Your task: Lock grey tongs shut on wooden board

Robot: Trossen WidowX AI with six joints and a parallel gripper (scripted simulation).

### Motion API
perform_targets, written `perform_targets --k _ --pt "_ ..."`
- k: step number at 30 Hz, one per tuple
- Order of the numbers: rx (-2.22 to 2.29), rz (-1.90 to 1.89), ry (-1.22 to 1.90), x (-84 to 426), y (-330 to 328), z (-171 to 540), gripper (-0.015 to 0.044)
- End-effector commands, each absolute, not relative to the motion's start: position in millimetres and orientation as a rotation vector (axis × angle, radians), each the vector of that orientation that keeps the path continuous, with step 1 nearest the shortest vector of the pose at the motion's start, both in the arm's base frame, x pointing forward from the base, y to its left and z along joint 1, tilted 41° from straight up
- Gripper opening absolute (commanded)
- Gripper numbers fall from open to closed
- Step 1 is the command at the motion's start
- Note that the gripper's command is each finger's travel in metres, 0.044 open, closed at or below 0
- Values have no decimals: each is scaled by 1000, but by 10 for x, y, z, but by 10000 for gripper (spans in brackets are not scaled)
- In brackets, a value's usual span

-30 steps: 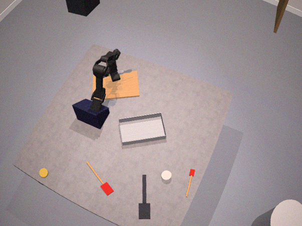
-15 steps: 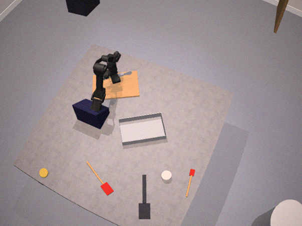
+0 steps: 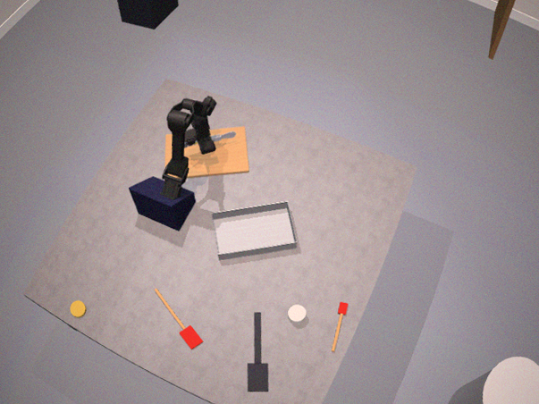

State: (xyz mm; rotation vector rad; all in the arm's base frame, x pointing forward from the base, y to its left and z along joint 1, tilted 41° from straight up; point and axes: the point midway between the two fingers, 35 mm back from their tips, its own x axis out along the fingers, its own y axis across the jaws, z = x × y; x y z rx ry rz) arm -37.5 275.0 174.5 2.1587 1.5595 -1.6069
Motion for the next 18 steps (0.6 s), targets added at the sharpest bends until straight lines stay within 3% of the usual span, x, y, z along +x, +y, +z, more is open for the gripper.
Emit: perform_targets --k 1,5,18 --pt "2154 -1606 1564 -376 2773 1699 -150" --pt "2154 -1606 1564 -376 2778 1690 -150" --pt "2158 -1607 1556 -371 2772 1693 191"
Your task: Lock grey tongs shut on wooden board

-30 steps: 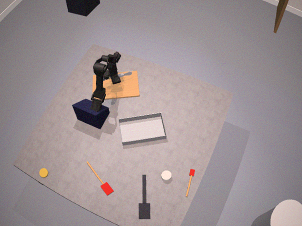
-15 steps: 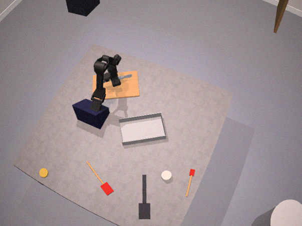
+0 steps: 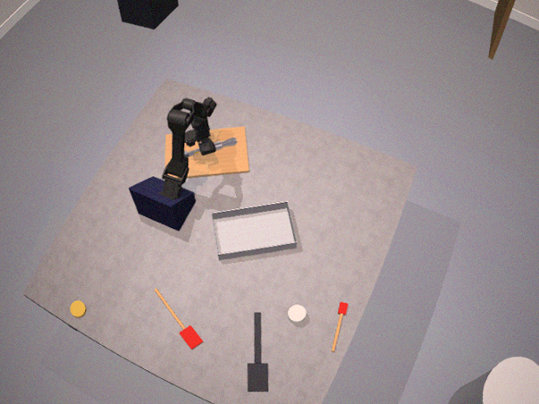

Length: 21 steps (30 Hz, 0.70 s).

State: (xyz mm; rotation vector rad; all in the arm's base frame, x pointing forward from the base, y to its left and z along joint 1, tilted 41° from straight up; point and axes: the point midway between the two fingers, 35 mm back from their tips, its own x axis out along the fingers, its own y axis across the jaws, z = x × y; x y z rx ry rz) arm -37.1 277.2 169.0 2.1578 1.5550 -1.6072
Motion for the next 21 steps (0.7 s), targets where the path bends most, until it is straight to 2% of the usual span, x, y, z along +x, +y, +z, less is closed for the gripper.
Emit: perform_targets --k 1,9,10,14,21 --pt "2158 -1607 1556 -371 2772 1693 217" --pt "2158 -1607 1556 -371 2772 1693 427" --pt "2158 -1607 1556 -371 2772 1693 440" --pt "2147 -1625 1541 -459 2732 1695 440" --pt "2107 -1690 1447 -954 2401 1711 440"
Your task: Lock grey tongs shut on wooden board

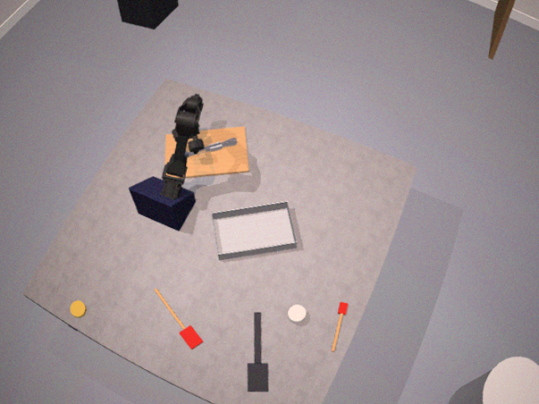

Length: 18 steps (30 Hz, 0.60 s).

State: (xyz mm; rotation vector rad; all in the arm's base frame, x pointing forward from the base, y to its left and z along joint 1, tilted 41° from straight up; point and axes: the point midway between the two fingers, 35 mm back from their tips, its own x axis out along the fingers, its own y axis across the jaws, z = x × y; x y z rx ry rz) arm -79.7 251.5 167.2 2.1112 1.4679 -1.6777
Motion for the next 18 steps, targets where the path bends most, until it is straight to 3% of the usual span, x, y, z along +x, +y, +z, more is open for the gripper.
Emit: perform_targets --k 1,18 --pt "2106 -1692 1436 -1017 2343 1716 440" --pt "2137 -1632 1543 -1610 1399 2019 440"
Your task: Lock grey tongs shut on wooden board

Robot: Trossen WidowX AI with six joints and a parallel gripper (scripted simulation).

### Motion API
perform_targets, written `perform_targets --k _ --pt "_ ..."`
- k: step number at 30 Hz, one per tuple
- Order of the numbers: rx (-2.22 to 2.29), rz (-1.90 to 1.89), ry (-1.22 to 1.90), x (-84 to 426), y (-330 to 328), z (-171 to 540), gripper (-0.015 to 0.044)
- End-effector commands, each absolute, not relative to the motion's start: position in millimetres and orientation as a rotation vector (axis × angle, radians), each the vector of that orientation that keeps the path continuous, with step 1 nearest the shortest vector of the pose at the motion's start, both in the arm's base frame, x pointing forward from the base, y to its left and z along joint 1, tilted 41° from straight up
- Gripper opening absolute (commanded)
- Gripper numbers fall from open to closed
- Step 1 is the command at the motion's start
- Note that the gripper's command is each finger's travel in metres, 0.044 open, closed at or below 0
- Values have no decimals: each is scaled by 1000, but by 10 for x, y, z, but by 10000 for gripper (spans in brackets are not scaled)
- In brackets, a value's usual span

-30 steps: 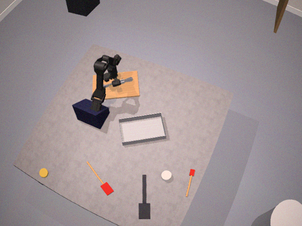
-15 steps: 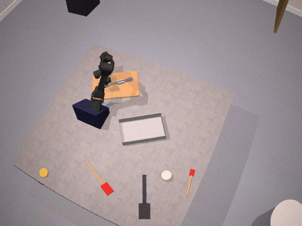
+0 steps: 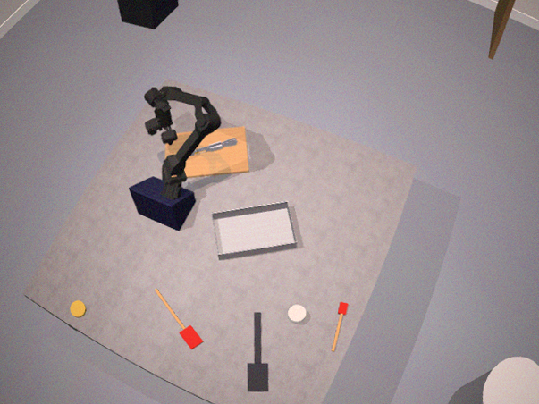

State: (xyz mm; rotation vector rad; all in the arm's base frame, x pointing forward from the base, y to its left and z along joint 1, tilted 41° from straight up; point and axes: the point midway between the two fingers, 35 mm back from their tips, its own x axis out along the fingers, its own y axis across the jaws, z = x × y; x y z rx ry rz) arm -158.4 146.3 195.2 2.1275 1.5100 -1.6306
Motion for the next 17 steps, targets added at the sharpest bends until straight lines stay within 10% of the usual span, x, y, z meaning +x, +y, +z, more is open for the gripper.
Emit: perform_targets --k 1,17 --pt "2137 -1632 1543 -1610 1399 2019 440" --pt "2125 -1627 1518 -1573 1113 2339 440"
